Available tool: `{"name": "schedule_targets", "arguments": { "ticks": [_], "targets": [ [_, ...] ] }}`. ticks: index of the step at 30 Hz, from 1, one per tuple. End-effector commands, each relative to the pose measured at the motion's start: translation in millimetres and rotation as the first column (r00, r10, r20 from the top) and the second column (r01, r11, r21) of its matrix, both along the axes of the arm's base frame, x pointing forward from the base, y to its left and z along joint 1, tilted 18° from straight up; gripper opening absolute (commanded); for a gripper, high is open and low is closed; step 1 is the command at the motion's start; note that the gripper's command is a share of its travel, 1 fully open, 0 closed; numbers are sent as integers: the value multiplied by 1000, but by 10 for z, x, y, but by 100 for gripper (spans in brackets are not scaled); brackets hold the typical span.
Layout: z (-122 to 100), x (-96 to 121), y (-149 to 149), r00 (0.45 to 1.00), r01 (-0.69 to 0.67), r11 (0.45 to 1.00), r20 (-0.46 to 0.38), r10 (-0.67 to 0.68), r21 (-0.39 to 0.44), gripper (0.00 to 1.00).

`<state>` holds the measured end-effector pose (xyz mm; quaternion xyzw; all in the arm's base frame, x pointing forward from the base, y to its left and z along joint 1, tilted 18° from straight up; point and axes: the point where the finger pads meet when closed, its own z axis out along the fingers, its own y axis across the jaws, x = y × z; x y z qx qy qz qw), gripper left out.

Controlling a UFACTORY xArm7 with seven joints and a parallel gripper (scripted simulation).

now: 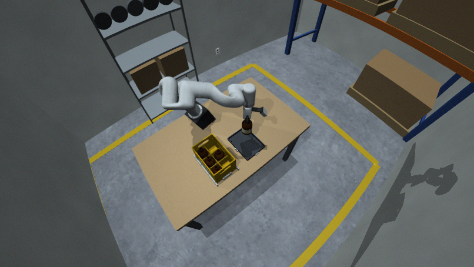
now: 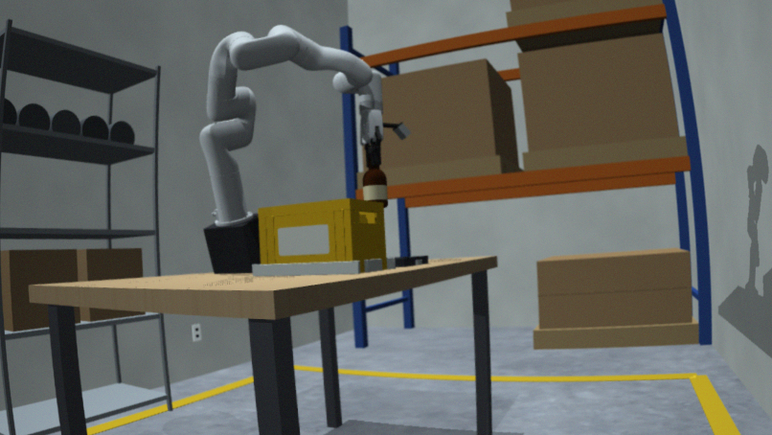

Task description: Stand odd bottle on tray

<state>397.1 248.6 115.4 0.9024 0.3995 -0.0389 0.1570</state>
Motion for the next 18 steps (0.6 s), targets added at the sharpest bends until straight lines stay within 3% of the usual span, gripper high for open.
{"name": "schedule_targets", "arguments": {
  "ticks": [1, 18],
  "targets": [
    [-26, 8, 3, 1000, -2, 1000, 4, 2, 3, 0],
    [-305, 24, -88, 1000, -2, 1000, 4, 2, 3, 0]
  ]
}}
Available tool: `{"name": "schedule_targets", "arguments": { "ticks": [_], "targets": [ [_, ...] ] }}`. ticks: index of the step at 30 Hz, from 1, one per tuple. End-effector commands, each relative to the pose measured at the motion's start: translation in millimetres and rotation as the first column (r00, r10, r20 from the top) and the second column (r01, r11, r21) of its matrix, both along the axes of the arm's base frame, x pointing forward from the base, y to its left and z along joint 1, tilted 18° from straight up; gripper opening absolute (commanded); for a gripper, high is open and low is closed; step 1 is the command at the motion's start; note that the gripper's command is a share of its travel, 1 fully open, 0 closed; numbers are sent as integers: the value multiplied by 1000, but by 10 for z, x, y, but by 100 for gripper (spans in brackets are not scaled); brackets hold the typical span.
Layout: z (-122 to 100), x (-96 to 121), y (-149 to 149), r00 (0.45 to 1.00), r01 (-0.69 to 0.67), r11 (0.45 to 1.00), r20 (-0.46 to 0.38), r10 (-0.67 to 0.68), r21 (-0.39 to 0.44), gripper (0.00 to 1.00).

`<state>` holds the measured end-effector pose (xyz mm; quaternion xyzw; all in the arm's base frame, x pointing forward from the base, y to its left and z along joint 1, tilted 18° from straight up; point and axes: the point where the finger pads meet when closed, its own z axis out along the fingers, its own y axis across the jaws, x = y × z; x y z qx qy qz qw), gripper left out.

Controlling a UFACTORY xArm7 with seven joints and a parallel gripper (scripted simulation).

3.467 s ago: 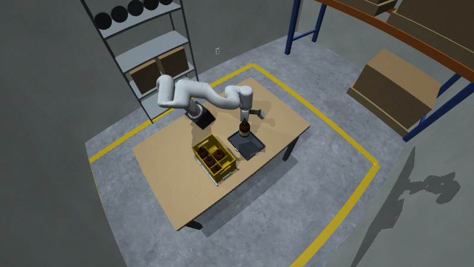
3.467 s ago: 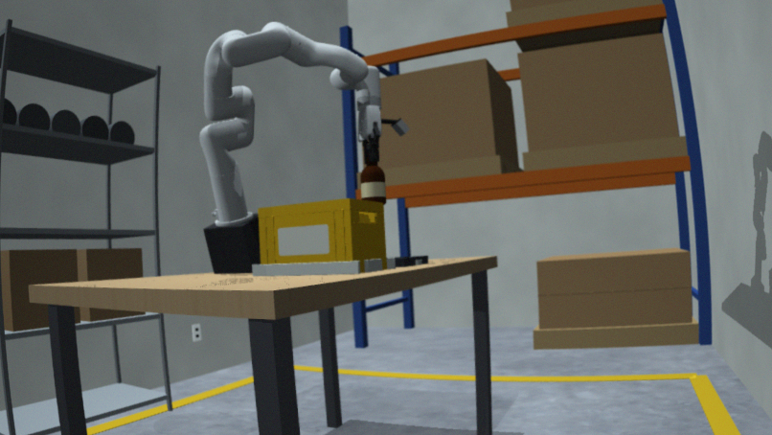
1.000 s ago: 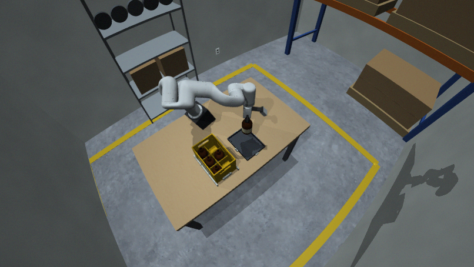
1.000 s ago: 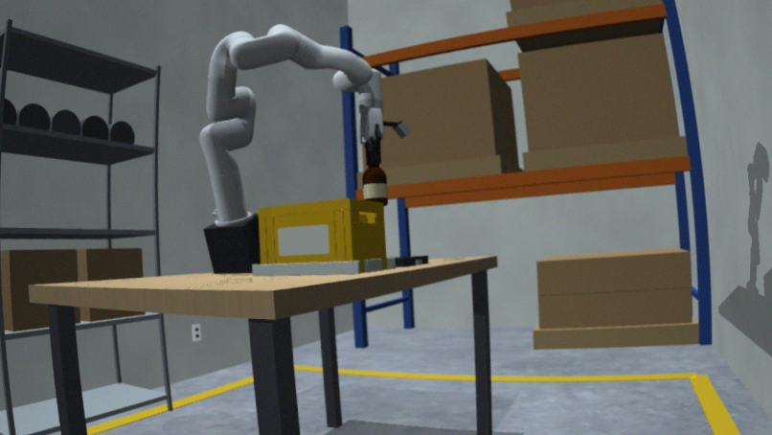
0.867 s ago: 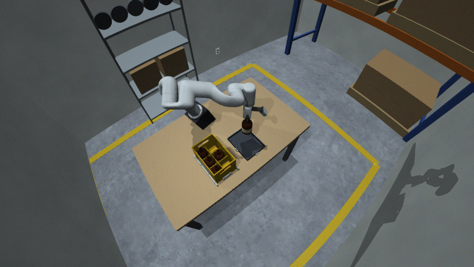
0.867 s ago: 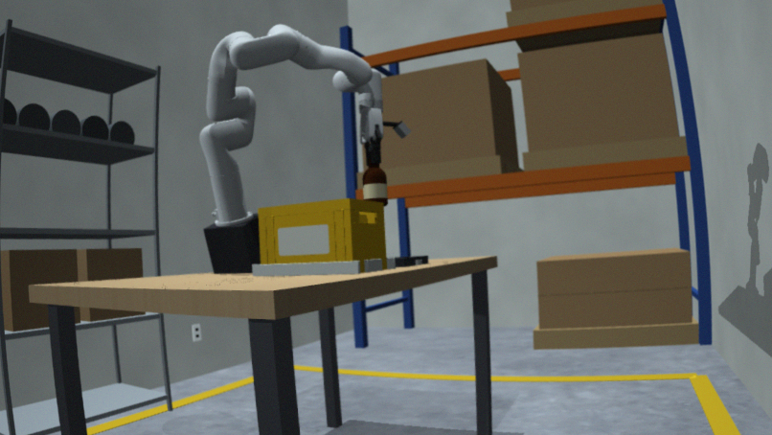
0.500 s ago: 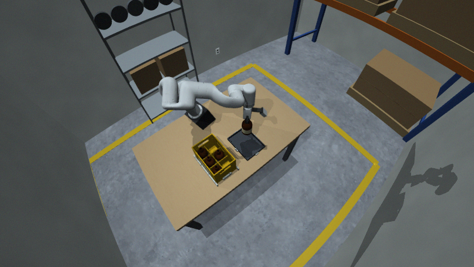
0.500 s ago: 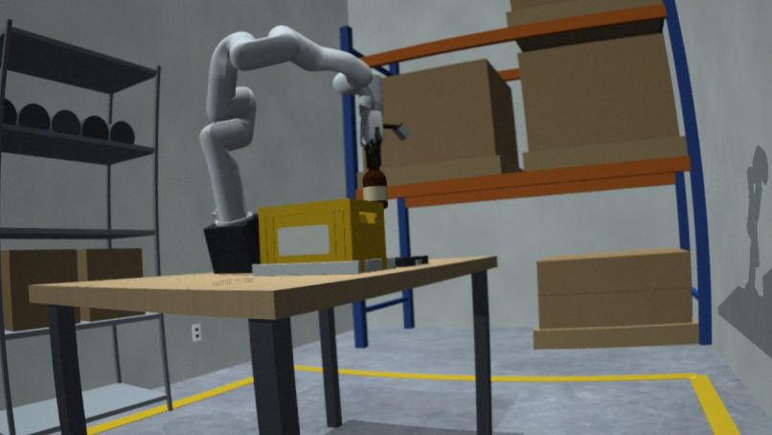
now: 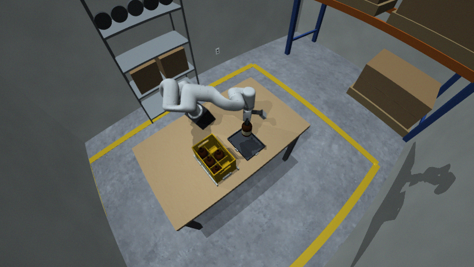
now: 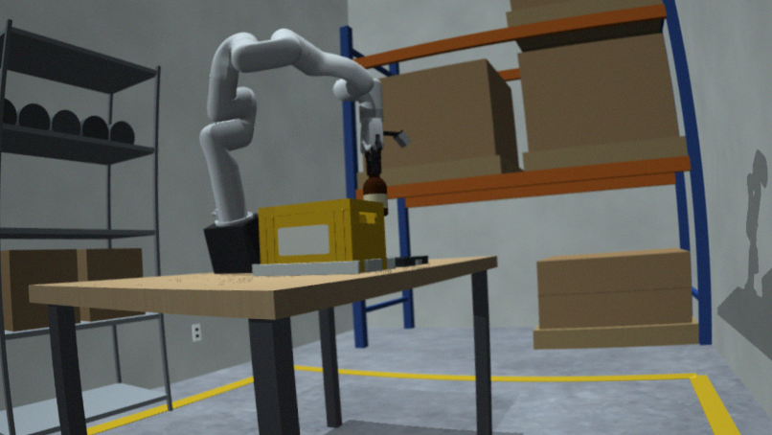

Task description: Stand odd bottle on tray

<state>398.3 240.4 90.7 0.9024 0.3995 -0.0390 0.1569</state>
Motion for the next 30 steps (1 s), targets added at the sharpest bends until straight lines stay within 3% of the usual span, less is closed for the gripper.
{"name": "schedule_targets", "arguments": {
  "ticks": [1, 30],
  "targets": [
    [-83, 14, -14, 1000, -2, 1000, 4, 2, 3, 0],
    [-786, 54, -242, 1000, -2, 1000, 4, 2, 3, 0]
  ]
}}
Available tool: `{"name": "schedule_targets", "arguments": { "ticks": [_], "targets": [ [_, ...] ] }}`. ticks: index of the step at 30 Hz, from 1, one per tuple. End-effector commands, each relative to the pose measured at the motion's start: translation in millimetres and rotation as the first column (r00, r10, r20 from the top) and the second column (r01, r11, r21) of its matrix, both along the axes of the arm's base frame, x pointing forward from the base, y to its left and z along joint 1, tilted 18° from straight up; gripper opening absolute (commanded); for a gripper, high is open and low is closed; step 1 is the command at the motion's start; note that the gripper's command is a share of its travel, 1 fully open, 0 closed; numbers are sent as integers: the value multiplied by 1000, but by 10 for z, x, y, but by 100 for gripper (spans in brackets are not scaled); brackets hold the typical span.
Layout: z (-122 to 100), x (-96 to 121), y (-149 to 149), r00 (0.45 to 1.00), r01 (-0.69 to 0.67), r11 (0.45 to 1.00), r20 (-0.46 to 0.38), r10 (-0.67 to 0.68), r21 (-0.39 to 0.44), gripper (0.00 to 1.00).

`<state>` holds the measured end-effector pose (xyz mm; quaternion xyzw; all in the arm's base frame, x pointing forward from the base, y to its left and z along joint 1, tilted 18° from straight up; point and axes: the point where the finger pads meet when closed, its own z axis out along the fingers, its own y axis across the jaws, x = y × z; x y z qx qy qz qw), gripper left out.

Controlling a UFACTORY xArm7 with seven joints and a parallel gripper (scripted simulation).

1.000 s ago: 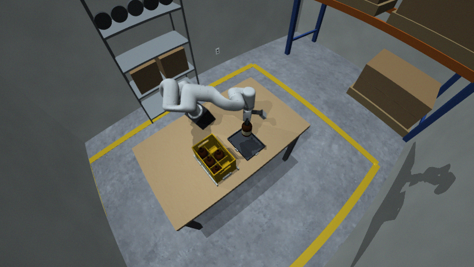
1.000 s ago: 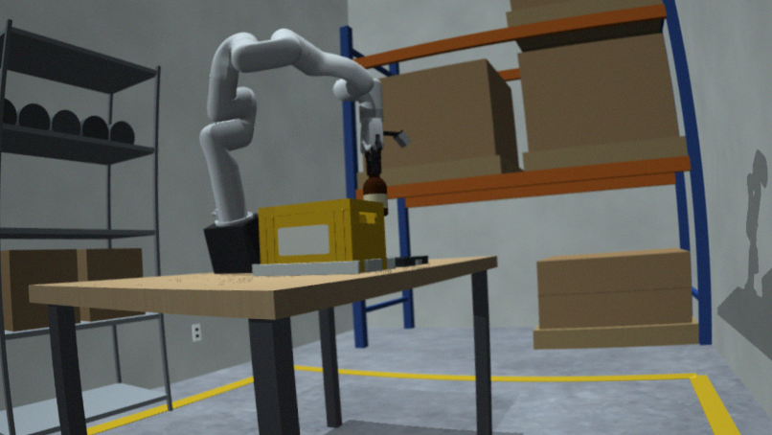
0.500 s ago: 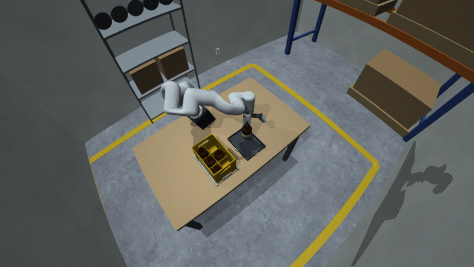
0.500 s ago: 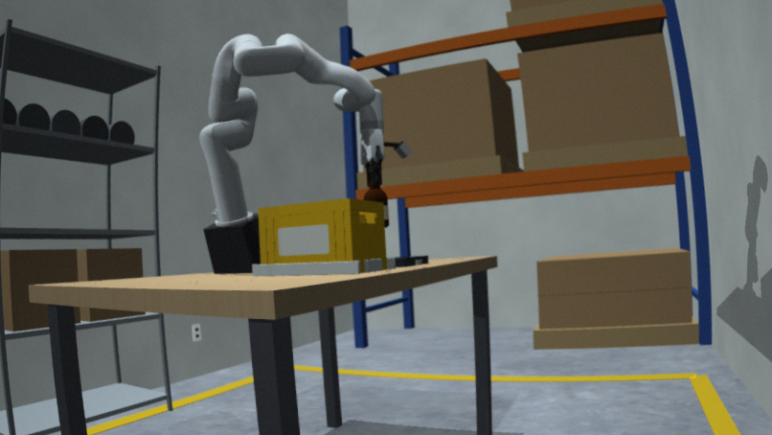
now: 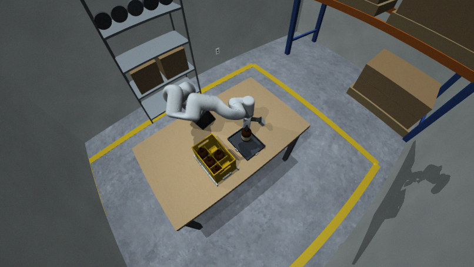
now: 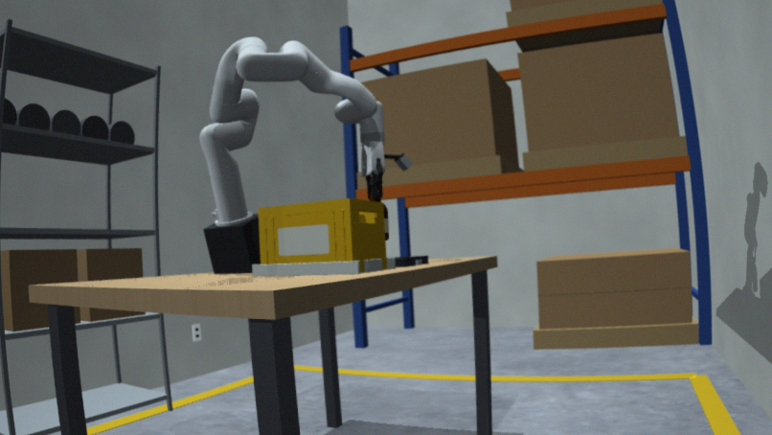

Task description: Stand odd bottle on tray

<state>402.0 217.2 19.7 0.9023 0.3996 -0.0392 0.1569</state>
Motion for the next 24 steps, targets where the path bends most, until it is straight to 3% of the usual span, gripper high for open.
{"name": "schedule_targets", "arguments": {
  "ticks": [1, 24],
  "targets": [
    [-103, 19, -18, 1000, -2, 1000, 4, 2, 3, 0],
    [-463, 40, -135, 1000, -2, 1000, 4, 2, 3, 0]
  ]
}}
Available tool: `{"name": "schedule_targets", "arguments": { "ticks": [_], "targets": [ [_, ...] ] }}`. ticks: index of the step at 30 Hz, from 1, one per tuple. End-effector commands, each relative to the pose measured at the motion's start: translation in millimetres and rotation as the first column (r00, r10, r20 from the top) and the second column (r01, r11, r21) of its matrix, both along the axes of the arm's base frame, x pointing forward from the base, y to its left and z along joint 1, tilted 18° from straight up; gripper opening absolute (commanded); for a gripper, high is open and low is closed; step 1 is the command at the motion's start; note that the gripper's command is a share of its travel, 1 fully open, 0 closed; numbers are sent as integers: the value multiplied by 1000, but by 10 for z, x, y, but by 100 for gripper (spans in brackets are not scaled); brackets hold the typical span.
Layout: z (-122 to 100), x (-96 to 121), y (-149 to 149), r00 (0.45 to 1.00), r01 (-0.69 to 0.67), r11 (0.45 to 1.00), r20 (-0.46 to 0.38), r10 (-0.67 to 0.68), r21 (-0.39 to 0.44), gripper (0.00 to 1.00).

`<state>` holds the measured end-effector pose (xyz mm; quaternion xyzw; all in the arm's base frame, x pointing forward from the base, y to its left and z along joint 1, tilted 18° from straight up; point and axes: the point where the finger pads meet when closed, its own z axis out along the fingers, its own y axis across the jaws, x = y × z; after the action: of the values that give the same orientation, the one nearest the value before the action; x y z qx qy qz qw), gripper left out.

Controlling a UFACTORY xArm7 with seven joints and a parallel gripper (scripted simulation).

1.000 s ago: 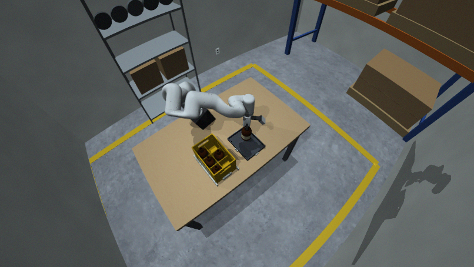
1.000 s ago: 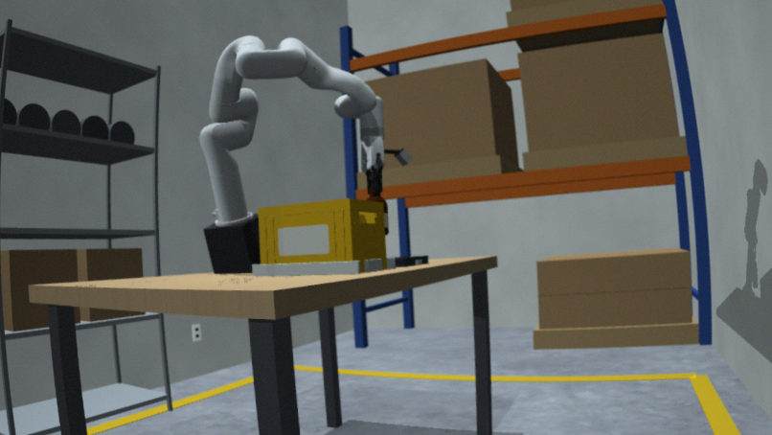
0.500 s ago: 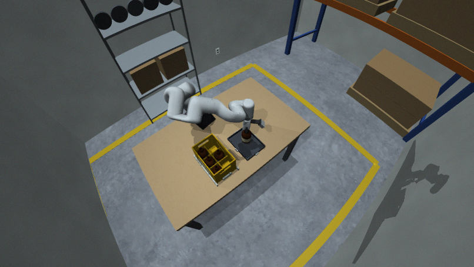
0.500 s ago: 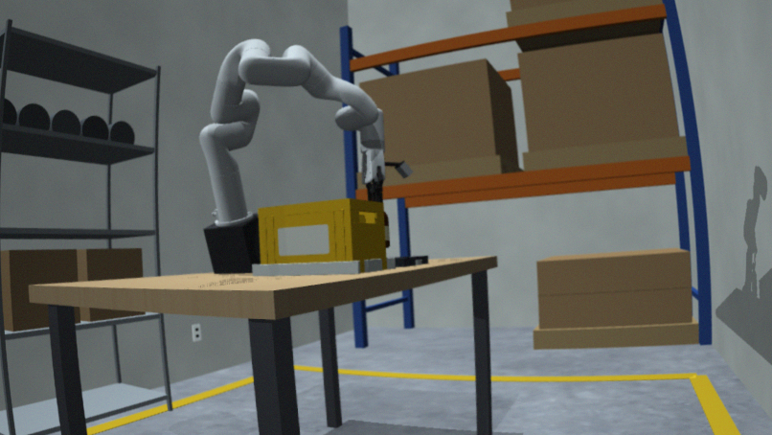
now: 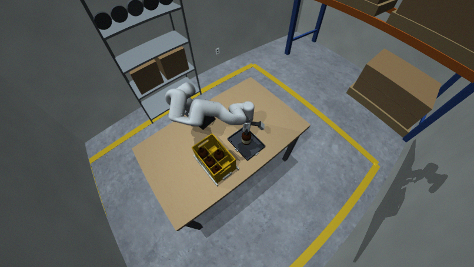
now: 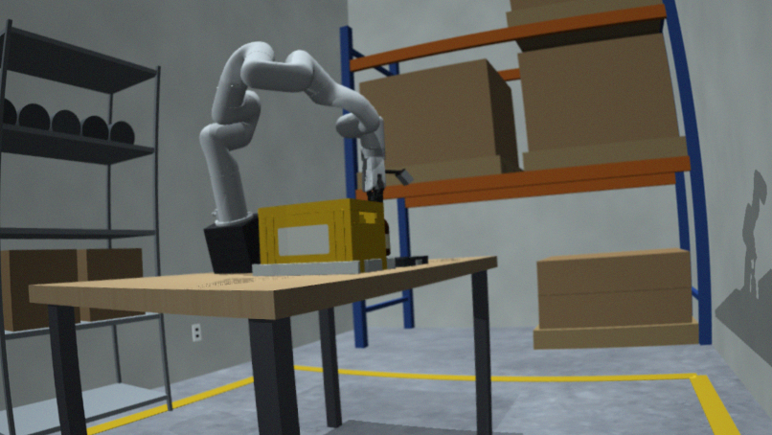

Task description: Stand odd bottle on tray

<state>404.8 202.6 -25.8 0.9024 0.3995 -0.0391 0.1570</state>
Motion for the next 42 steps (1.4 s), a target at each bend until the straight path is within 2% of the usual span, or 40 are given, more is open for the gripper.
{"name": "schedule_targets", "arguments": {
  "ticks": [1, 42],
  "targets": [
    [-8, 12, 12, 1000, -2, 1000, 4, 2, 3, 0],
    [-61, 16, -5, 1000, -2, 1000, 4, 2, 3, 0]
  ]
}}
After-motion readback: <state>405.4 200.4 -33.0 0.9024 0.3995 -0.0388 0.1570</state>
